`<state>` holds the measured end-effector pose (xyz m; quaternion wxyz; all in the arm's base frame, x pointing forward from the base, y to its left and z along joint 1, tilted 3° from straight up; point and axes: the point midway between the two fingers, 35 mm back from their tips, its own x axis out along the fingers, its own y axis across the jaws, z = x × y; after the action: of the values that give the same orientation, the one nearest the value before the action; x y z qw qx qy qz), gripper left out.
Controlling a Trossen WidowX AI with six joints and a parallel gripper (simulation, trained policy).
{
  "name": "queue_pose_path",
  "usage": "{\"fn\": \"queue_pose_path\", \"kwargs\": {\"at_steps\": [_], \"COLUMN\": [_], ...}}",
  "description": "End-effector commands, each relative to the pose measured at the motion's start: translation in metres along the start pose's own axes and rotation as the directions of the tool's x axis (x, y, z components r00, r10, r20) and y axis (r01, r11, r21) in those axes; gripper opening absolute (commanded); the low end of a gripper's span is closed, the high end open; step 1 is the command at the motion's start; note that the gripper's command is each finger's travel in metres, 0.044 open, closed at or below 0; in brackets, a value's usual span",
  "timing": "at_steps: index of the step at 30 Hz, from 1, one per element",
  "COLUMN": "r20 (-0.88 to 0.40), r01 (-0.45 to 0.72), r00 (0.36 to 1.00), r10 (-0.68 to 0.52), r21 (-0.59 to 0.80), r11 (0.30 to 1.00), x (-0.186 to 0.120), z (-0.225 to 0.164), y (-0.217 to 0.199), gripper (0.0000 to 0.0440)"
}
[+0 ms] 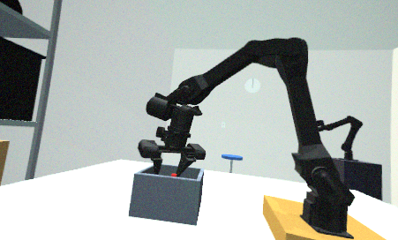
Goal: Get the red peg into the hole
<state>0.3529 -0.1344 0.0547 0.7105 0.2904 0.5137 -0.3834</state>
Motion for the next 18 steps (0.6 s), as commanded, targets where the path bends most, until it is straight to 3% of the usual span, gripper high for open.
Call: {"fn": "queue_pose_path", "kwargs": {"at_steps": [1,3,18], "r20": [0.022,0.033,0.170], "r01": [0.007,0.009,-0.010], "r00": [1.000,0.999,0.985], "r10": [-0.007,-0.009,0.010], "r21": [-0.019,-0.023,-0.003], "r11": [1.000,1.000,1.000], "x": [0.001,0.000,-0.015], "z": [0.016,0.023,0.076], "y": [0.003,0.005,0.010], "gripper": [0.0405,0.0440,0.0440]}}
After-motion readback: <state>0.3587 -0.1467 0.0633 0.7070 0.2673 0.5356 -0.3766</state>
